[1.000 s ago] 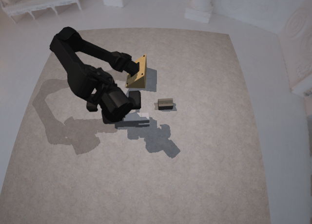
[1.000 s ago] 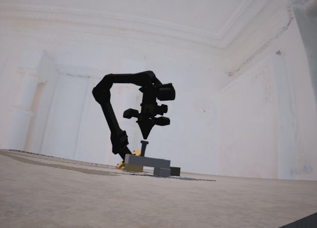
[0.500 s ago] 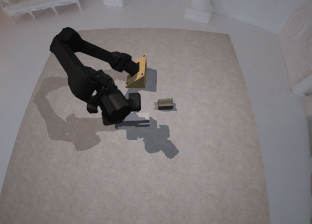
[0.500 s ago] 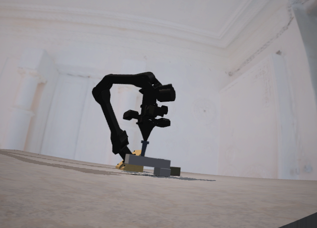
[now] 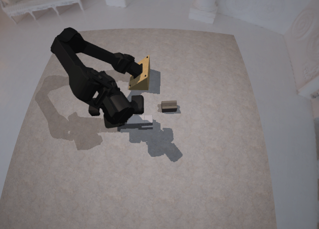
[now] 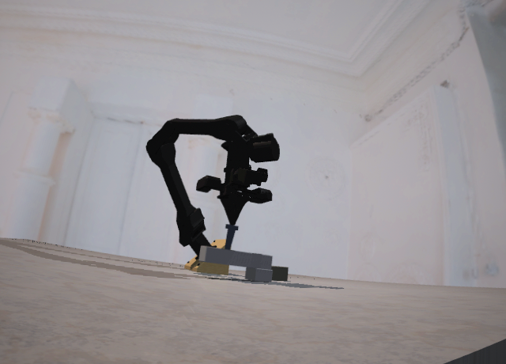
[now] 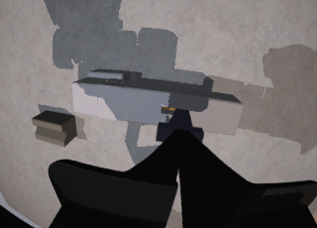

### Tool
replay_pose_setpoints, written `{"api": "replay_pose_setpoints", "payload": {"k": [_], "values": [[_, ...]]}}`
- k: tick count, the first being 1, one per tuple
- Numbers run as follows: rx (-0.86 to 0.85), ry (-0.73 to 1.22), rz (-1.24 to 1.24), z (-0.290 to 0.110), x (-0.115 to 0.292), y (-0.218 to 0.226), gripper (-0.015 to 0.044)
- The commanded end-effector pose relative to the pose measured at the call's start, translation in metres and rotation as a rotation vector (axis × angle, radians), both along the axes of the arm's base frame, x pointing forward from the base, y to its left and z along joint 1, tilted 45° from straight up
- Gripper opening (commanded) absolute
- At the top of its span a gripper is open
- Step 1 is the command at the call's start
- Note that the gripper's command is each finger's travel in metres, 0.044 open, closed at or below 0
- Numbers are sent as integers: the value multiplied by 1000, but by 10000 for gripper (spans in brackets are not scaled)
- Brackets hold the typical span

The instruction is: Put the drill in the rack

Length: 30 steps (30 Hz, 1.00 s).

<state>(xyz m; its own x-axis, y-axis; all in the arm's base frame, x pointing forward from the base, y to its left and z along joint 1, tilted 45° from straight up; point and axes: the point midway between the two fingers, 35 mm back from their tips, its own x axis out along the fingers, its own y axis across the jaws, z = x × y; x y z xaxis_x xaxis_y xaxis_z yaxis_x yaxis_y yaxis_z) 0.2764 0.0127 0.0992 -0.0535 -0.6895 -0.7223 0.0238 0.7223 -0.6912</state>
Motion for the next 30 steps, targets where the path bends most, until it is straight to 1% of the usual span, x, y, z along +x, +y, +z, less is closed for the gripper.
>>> {"api": "replay_pose_setpoints", "payload": {"k": [1,30], "values": [[-6,26,-14,-6,-6,-7,0],[-7,26,-14,-12,-10,-14,0]]}}
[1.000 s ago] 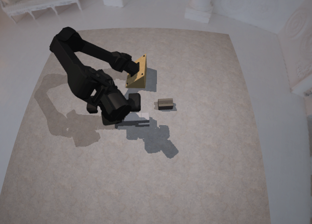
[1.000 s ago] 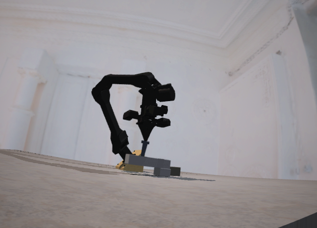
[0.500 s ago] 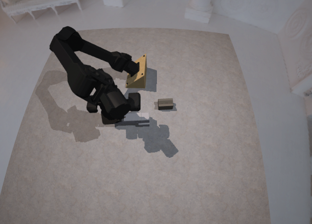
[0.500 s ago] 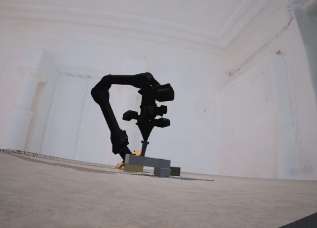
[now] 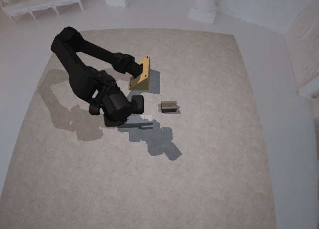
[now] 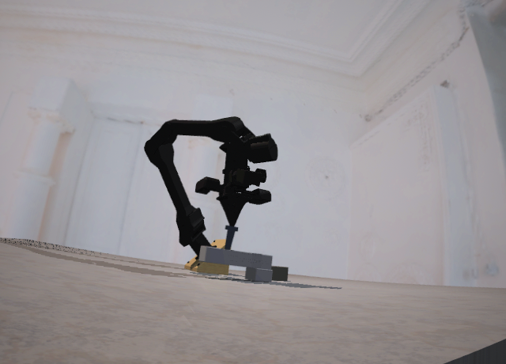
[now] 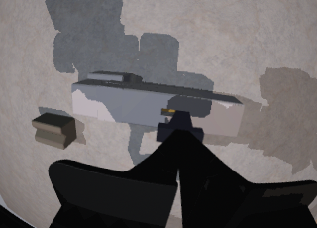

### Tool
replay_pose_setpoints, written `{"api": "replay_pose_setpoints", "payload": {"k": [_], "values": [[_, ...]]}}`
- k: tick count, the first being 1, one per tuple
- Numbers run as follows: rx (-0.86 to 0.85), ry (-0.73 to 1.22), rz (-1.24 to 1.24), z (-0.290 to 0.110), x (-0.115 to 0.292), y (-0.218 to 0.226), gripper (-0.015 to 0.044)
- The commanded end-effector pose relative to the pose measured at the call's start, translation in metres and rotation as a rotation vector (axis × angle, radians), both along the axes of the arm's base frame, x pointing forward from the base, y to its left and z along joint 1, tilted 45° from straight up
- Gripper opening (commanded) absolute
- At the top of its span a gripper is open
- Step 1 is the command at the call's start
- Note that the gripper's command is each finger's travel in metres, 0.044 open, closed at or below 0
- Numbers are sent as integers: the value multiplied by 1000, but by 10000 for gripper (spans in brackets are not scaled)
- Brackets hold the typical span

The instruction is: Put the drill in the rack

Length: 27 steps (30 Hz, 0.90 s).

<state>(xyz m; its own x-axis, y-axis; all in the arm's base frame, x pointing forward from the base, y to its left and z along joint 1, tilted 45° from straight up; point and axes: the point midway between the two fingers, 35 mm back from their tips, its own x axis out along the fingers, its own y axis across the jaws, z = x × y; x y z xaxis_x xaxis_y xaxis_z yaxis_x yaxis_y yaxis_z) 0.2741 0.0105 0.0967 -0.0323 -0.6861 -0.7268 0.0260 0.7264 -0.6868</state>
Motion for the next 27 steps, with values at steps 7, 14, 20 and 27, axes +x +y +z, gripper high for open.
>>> {"api": "replay_pose_setpoints", "payload": {"k": [7,14,20,27], "values": [[-12,43,-27,-12,-8,-15,0],[-12,43,-27,-15,-9,-18,0],[1,36,13,13,0,11,157],[13,31,47,39,2,37,341]]}}
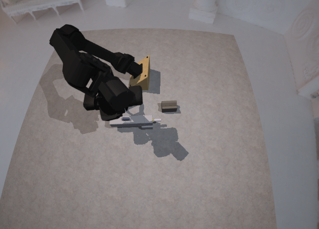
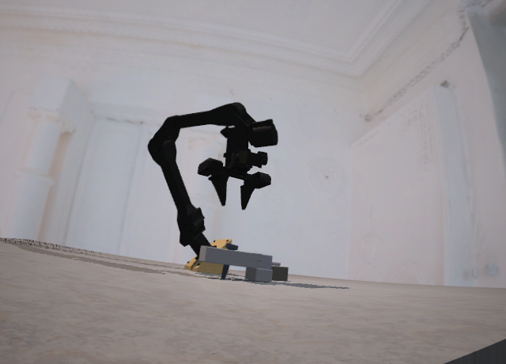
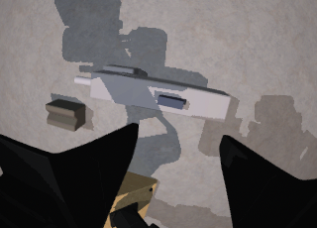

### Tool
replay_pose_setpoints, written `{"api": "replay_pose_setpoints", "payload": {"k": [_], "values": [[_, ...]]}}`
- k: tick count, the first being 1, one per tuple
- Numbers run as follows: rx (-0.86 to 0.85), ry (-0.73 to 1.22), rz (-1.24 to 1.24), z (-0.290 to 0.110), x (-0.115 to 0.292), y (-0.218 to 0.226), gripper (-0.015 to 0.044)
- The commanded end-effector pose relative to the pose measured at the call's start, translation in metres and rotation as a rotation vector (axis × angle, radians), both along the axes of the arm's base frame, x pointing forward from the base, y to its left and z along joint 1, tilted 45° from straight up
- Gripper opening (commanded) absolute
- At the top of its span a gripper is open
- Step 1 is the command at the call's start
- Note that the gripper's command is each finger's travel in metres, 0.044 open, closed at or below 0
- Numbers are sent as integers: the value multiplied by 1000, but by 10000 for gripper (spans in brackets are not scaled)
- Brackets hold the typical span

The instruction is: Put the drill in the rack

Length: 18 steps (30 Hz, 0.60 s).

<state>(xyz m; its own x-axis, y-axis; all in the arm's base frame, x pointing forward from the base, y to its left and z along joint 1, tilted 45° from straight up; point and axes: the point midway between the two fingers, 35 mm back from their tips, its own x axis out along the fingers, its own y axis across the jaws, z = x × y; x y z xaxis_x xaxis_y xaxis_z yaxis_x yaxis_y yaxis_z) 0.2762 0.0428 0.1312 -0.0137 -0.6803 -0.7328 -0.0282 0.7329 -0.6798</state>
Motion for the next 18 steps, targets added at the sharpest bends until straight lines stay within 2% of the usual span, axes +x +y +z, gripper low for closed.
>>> {"api": "replay_pose_setpoints", "payload": {"k": [1,4,11,18], "values": [[0,13,13,-2,1,1,368],[5,192,191,-32,6,11,440],[31,722,716,-125,6,33,440],[57,1051,1041,-181,-6,40,440]]}}
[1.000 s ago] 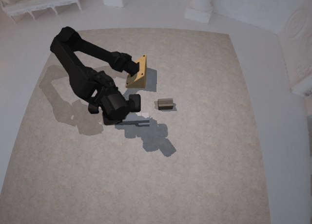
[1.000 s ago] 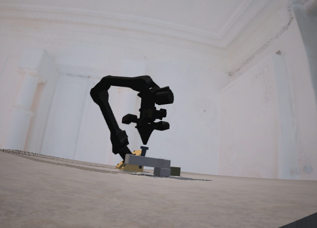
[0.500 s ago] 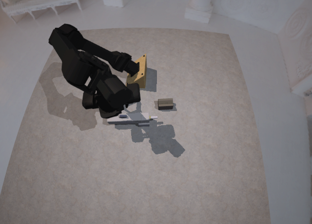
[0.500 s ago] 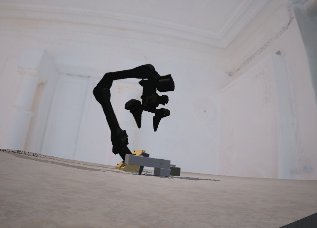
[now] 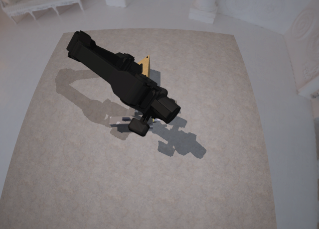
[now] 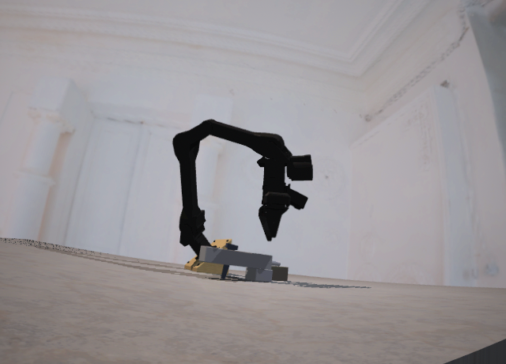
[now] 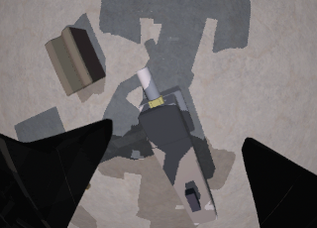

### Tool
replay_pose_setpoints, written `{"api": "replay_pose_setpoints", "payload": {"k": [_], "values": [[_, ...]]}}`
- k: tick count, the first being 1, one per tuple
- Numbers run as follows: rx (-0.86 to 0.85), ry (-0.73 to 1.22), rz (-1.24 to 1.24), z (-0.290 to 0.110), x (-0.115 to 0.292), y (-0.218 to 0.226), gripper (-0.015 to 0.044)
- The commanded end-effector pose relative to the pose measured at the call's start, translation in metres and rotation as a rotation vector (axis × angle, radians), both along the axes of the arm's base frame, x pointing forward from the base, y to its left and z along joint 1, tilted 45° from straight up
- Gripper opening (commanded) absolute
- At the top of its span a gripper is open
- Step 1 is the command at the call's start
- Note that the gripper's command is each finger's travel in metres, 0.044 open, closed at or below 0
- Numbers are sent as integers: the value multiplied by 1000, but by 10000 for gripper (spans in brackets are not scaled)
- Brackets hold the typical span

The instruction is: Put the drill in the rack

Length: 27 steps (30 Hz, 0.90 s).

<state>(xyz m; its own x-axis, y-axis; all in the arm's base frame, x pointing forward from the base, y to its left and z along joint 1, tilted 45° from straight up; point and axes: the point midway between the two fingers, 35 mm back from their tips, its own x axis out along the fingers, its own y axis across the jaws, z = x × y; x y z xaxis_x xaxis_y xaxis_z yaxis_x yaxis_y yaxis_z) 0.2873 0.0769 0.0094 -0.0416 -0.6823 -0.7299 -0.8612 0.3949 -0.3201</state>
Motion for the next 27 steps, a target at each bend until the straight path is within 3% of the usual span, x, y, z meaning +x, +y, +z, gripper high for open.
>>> {"api": "replay_pose_setpoints", "payload": {"k": [1,27], "values": [[20,373,341,-64,-18,6,440],[21,379,347,-69,-18,-1,440]]}}
